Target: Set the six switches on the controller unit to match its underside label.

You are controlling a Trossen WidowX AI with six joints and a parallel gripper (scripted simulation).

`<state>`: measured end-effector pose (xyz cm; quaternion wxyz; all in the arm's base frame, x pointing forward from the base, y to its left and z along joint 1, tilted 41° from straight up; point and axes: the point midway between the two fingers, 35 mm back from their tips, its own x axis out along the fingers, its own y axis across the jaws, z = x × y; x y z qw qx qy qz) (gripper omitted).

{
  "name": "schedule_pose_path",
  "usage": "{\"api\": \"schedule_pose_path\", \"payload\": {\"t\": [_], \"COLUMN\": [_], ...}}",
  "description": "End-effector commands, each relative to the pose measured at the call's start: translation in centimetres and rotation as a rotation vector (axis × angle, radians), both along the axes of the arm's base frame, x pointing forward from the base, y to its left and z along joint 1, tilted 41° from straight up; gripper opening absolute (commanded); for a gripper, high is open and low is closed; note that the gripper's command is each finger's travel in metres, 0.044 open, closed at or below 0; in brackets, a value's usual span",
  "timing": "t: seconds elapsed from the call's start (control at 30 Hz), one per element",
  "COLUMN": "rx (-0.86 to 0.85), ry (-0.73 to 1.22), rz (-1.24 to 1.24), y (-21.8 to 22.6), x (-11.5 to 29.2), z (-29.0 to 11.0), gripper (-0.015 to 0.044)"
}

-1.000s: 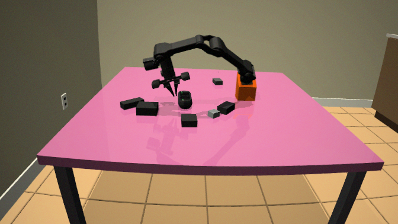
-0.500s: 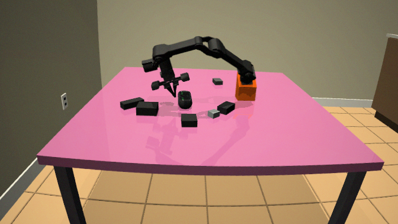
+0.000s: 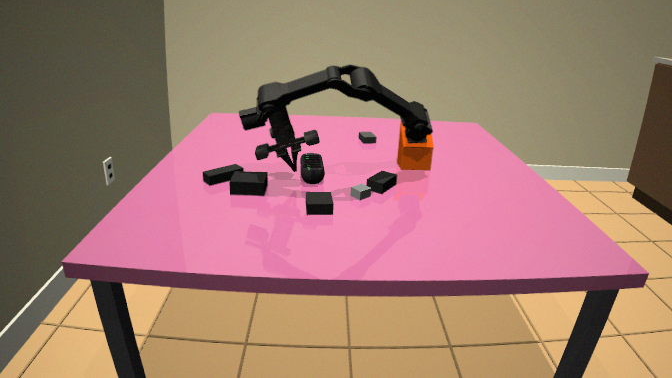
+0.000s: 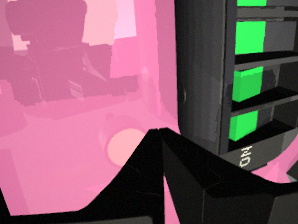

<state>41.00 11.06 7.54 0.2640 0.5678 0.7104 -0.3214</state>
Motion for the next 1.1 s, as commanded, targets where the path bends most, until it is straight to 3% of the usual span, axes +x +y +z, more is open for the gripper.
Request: {"api": "schedule_pose_path", "payload": {"t": [0.0, 1.07], "rx": [0.003, 0.004], "ry": [0.004, 0.005], "rz": [-0.004, -0.004], "y": [0.5, 1.8], "x": [0.0, -0.5], "z": [-0.6, -2.1], "gripper": [0.0, 0.0]}}
